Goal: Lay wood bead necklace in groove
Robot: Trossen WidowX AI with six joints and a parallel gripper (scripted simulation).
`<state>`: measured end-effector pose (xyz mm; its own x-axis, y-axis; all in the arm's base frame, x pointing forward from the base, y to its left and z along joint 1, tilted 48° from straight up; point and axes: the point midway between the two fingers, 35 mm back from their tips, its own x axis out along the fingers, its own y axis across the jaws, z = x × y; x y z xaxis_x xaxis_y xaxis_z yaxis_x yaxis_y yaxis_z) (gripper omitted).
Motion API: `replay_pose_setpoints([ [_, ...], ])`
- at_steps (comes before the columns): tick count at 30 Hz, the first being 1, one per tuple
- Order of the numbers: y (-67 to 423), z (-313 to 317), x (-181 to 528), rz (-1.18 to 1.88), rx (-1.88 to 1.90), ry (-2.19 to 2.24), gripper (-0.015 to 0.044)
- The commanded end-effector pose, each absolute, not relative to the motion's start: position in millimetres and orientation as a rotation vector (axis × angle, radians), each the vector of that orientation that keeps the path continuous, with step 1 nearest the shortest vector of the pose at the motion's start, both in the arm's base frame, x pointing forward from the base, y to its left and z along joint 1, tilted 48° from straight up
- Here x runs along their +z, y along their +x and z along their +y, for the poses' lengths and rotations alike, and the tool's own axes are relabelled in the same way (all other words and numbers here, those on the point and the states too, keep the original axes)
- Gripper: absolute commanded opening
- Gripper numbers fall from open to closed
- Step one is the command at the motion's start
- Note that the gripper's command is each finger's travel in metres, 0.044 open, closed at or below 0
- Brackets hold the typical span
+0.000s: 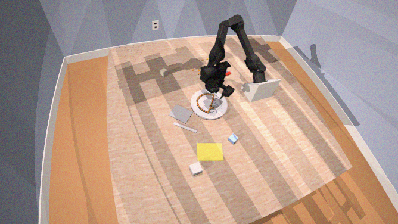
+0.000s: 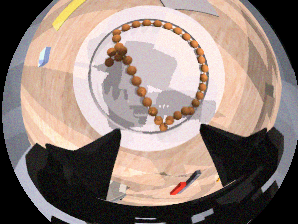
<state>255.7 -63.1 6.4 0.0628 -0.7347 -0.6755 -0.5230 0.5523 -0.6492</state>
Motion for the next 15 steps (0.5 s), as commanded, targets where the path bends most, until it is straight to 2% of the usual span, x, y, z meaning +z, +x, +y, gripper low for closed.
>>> replay_pose_setpoints([
  [1,256,-63,7,1.596,-0.227,-1.091,0.0440],
  [6,256,-63,7,1.596,-0.227,-1.091,0.0440],
  [15,282,-15,-17,1.439,-0.570,-0.709,0.0204],
])
